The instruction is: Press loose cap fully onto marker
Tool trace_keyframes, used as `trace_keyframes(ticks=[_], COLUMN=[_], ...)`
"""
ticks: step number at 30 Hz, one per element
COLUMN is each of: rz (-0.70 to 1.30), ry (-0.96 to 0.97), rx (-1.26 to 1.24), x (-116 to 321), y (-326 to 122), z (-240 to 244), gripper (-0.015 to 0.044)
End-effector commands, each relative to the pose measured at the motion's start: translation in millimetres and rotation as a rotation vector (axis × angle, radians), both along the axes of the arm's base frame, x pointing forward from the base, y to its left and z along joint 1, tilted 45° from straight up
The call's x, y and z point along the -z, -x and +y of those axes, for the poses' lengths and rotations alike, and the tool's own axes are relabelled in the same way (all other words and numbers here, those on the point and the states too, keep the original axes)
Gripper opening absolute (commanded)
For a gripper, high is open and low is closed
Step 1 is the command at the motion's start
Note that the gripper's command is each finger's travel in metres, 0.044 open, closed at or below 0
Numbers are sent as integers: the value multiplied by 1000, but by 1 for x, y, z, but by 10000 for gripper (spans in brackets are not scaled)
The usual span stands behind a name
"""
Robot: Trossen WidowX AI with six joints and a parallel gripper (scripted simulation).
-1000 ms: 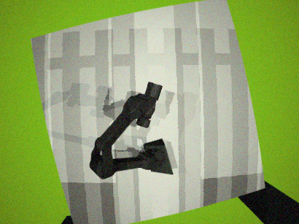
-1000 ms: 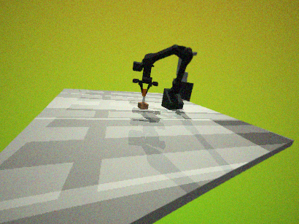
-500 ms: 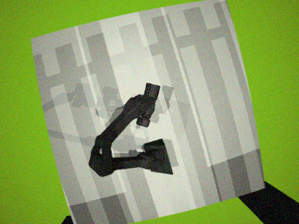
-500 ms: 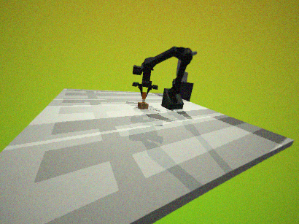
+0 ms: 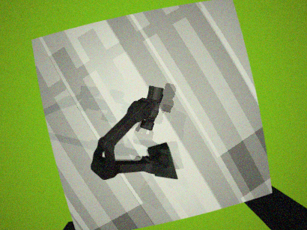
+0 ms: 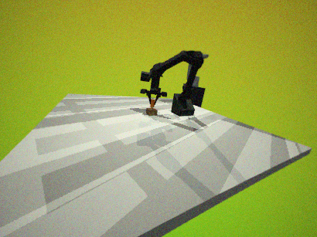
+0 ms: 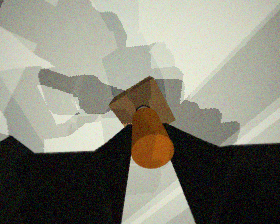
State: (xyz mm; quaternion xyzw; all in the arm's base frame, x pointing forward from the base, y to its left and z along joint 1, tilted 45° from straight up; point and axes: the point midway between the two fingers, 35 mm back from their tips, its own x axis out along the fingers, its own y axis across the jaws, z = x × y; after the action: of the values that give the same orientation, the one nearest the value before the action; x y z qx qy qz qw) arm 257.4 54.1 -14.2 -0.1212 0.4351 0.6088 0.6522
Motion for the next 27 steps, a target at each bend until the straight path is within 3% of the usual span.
trace_keyframes(ticks=[1,18,27], rz=[2,0,1], ry=[-5,0,3], rx=[4,0,0], x=[0,0,-53], y=[0,0,-9], z=[1,0,-52], gripper=[0,440,440])
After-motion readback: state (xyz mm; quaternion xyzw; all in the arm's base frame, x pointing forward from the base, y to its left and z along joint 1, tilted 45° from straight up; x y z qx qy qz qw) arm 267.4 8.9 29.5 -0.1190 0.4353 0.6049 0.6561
